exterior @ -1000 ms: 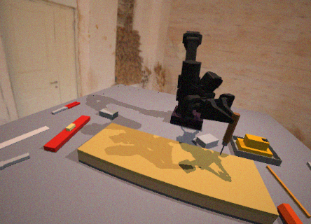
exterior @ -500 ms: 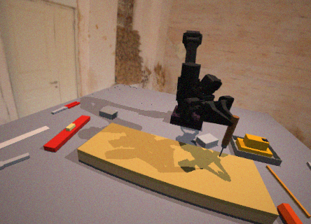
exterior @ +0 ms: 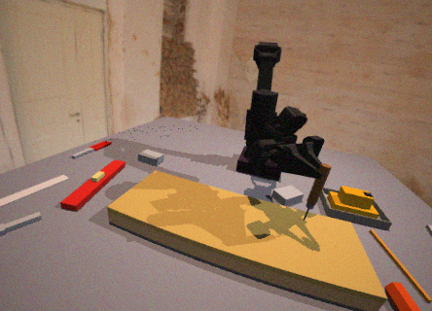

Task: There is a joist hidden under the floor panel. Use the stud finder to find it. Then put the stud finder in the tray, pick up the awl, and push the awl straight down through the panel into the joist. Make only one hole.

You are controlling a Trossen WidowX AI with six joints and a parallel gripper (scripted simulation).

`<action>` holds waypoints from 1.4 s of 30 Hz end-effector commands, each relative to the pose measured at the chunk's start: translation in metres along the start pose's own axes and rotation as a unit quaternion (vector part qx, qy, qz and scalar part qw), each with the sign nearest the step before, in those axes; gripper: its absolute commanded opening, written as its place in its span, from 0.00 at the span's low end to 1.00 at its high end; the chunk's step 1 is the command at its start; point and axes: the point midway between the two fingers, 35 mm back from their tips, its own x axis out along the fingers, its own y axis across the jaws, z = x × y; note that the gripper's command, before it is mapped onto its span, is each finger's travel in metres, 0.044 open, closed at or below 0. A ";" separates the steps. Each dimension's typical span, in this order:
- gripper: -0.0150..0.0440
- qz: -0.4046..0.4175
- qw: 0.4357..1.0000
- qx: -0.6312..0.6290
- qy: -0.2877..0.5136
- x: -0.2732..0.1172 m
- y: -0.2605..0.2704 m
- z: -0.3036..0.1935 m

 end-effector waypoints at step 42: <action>0.25 0.002 1.000 0.000 -0.002 0.003 0.001 -0.038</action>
